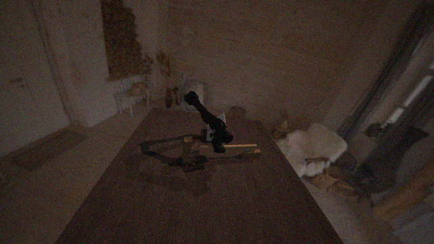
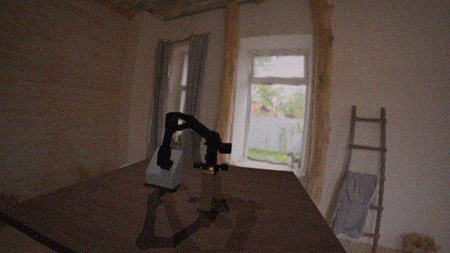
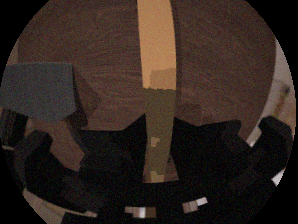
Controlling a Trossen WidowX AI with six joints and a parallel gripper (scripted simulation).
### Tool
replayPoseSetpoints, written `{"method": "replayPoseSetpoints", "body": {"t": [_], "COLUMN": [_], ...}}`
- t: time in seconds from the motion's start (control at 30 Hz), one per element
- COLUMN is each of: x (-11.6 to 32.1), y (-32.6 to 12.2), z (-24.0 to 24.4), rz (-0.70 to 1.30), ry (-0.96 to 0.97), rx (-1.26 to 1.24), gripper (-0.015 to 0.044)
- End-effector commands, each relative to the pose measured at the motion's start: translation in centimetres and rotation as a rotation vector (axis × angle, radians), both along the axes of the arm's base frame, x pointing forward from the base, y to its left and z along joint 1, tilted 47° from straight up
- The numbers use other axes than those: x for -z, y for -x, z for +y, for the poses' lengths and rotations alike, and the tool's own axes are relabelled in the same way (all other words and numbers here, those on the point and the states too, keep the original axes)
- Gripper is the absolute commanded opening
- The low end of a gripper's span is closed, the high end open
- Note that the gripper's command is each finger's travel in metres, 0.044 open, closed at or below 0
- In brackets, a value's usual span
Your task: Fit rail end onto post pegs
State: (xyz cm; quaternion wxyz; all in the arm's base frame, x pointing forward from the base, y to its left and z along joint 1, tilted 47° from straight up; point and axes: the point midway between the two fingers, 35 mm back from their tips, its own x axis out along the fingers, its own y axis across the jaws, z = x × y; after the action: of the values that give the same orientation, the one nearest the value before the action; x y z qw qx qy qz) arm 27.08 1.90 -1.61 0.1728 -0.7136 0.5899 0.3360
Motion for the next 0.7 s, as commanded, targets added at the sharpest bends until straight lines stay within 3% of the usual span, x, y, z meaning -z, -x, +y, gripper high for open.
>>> {"method": "replayPoseSetpoints", "body": {"t": [0.0,0.67], "x": [-0.13,-0.69], "y": [-0.07,-0.23], "z": [-0.09,-0.34], "rz": [-0.001,-0.001], "ry": [0.001,0.001], "rx": [-0.004,-0.004], "gripper": [0.0,0.0]}}
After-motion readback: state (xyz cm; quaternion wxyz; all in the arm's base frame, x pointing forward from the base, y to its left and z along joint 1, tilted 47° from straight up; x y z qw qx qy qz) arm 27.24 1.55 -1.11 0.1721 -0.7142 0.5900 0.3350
